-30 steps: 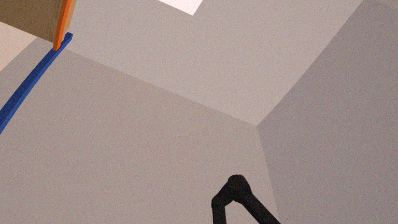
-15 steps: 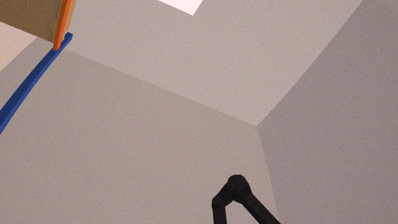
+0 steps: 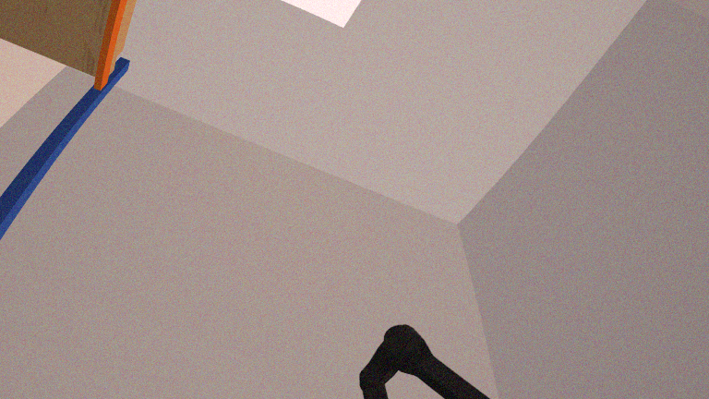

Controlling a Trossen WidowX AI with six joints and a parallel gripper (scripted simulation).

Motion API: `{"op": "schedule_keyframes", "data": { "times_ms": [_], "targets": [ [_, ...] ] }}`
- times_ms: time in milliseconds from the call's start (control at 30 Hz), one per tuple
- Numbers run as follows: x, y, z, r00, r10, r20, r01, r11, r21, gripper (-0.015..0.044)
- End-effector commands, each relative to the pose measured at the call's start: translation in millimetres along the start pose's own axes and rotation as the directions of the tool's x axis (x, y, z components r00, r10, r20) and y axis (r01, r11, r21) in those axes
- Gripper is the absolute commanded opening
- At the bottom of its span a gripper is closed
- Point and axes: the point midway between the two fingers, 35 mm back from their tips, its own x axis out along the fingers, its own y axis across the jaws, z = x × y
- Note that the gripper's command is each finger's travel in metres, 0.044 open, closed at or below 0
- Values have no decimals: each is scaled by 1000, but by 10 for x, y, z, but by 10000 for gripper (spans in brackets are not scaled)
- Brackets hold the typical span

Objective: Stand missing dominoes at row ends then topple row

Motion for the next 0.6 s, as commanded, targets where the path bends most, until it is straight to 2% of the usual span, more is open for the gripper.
{"op": "schedule_keyframes", "data": {
  "times_ms": [0,567],
  "targets": [
    [31,-7,-133,1000,8,-6,-8,1000,-6,107],
    [95,36,-691,999,26,-37,-26,1000,-17,107]
  ]
}}
